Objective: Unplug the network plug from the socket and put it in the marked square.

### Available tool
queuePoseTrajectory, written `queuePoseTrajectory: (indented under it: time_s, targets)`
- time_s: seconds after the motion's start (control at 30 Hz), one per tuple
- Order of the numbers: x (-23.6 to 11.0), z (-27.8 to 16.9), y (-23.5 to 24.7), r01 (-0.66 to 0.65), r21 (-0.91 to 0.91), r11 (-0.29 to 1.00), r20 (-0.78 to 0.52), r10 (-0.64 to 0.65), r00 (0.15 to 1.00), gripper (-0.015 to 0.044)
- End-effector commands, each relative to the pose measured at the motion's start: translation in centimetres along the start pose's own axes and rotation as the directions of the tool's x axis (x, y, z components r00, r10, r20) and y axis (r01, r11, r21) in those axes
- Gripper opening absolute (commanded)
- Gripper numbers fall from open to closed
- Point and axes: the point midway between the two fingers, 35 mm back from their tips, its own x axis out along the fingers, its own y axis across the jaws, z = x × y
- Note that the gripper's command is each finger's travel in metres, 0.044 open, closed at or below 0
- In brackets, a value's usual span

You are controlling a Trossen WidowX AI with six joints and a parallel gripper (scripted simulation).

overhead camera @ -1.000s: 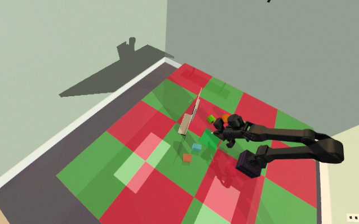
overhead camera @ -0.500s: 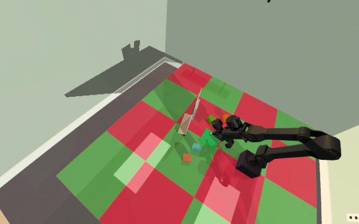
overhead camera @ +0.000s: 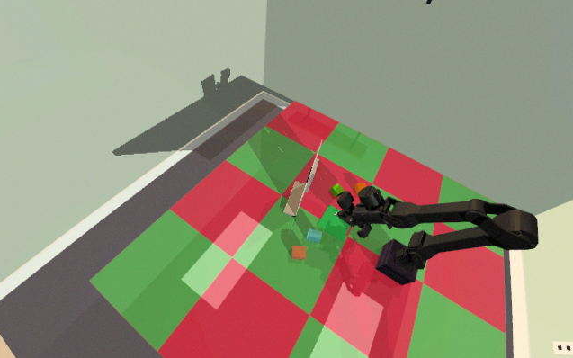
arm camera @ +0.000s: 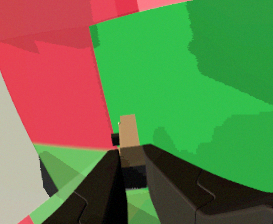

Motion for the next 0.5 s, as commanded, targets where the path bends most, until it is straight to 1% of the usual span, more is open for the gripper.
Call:
queuePoseTrajectory:
  time_s: [0.0, 0.47]
  targets:
    - [0.47, 0.01, -0.62, 0.011, 0.006, 1.0, 0.0, -0.011, 1.0, 0.0]
    - [1.43, 0.0, -1.42, 0.012, 0.007, 1.0, -0.002, -0.012, 1.0, 0.0]
